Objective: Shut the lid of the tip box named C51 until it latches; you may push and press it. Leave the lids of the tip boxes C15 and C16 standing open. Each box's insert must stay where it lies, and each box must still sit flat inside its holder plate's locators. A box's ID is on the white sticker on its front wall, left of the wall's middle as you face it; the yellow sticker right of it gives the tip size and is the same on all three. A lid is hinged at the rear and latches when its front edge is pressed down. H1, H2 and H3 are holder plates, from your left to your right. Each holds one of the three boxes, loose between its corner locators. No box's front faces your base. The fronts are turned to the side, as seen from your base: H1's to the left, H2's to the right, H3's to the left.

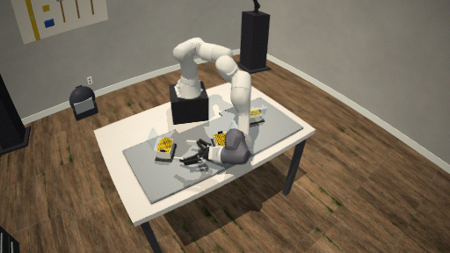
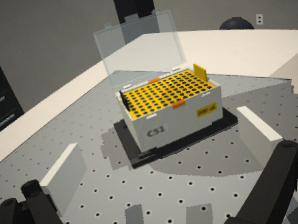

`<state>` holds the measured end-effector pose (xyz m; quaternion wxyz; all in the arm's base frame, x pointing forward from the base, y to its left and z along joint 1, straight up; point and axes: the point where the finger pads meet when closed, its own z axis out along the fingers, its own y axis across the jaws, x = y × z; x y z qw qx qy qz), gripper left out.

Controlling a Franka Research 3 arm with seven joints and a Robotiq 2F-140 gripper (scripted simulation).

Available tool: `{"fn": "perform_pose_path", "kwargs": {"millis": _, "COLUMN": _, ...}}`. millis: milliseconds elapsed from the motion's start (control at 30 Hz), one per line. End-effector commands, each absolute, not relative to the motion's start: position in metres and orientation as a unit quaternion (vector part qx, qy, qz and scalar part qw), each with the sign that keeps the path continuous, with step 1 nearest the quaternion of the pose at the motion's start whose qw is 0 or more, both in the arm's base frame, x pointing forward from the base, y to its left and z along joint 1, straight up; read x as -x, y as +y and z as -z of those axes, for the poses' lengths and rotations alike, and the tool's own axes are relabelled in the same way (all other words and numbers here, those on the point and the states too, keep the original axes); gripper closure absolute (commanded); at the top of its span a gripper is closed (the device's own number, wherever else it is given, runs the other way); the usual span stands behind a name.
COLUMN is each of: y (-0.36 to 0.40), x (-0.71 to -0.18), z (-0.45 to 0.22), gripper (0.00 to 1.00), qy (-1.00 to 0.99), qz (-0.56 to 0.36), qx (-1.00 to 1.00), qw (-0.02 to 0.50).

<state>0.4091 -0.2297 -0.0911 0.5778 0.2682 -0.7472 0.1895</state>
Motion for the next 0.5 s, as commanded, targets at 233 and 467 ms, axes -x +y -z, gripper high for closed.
{"fn": "perform_pose_path", "kwargs": {"millis": 233, "y": -0.227, "x": -0.407, "z": 0.120, "gripper": 0.00, "qy": -0.753, "qz": -0.193, "qx": -0.256, "qw": 0.575}}
{"fn": "perform_pose_path", "kwargs": {"millis": 467, "y": -0.227, "x": -0.407, "z": 0.120, "gripper": 0.00, "qy": -0.753, "qz": -0.193, "qx": -0.256, "qw": 0.575}}
